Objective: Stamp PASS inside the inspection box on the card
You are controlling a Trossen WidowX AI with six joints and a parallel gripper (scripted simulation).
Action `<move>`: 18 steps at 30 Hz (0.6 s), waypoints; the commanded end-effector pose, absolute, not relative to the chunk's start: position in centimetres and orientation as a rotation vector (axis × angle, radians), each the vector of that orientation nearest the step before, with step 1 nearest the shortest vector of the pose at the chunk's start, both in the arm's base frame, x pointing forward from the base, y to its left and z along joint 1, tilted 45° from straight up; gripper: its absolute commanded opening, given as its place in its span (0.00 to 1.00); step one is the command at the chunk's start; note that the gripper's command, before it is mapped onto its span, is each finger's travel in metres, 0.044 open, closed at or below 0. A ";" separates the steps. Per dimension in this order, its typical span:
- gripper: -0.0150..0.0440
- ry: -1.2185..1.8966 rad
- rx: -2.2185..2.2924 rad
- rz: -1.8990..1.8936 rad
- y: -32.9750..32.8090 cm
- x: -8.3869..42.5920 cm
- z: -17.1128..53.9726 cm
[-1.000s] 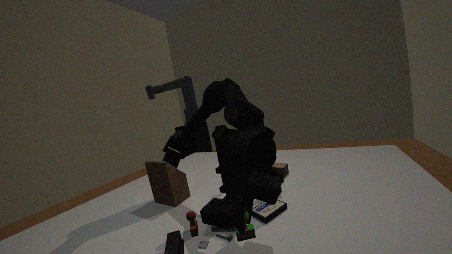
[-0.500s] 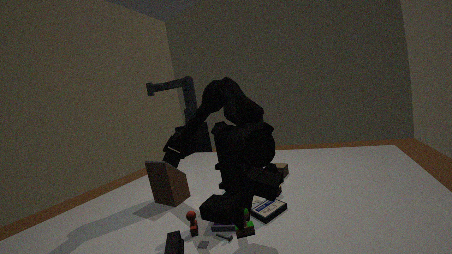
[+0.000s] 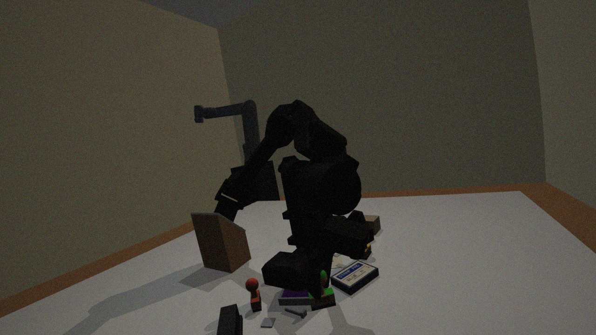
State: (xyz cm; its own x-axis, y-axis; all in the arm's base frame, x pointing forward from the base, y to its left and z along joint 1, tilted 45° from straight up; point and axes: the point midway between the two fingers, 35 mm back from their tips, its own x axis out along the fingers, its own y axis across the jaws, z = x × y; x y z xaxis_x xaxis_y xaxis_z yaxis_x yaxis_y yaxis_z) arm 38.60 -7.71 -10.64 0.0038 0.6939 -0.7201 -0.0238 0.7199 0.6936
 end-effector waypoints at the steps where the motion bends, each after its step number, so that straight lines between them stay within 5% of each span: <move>1: 0.25 1.474 0.573 0.615 -7.9 38.7 -10.4; 18: 0.25 1.474 0.573 0.615 -8.5 38.6 -9.8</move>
